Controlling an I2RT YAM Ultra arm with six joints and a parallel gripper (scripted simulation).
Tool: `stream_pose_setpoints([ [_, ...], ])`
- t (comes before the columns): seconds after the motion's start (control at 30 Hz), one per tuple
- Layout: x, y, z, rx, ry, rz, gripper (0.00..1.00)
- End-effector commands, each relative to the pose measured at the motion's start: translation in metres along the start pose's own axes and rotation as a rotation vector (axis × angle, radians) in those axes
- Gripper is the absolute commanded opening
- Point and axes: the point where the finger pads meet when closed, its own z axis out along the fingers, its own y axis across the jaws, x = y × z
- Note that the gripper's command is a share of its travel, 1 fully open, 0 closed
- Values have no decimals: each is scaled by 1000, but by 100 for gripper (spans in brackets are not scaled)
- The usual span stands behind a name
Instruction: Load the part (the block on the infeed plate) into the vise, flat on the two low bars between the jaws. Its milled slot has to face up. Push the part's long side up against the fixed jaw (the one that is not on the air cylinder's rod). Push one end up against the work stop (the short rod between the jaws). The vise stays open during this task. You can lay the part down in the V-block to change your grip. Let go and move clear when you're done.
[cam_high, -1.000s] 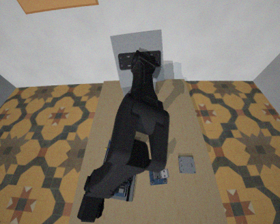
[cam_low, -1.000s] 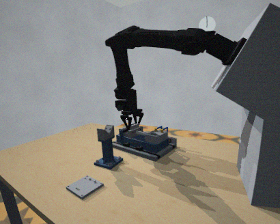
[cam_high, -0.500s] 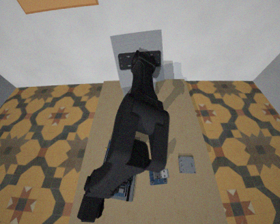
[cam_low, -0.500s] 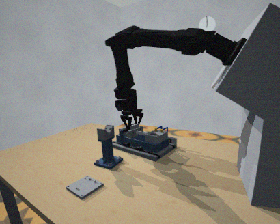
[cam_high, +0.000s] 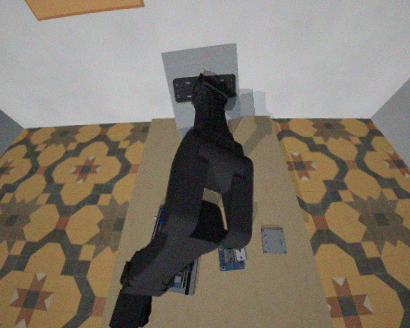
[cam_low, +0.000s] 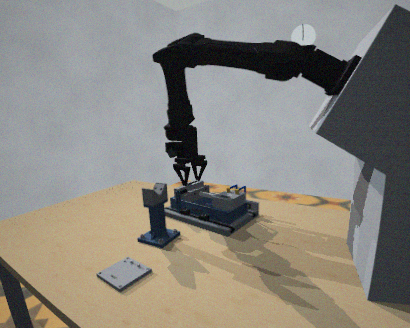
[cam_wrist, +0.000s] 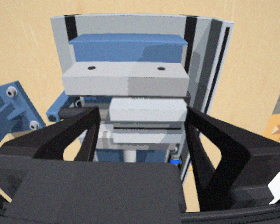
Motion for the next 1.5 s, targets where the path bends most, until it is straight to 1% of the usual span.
stream_pose_setpoints([
  [0.0,2,-7,-20,8,0,6,74],
  [0.03,3,-7,-23,8,0,6,74],
  [0.1,3,-7,-23,8,0,6,74],
  [0.4,3,-6,-51,8,0,7,74],
  [0.6,3,-6,-64,8,-1,7,74],
  [0.83,4,-6,-70,8,0,7,74],
  [1.0,5,-7,-69,7,4,10,74],
  [1.03,4,-7,-69,8,0,7,0],
  [1.47,3,-7,-69,8,-4,4,0],
])
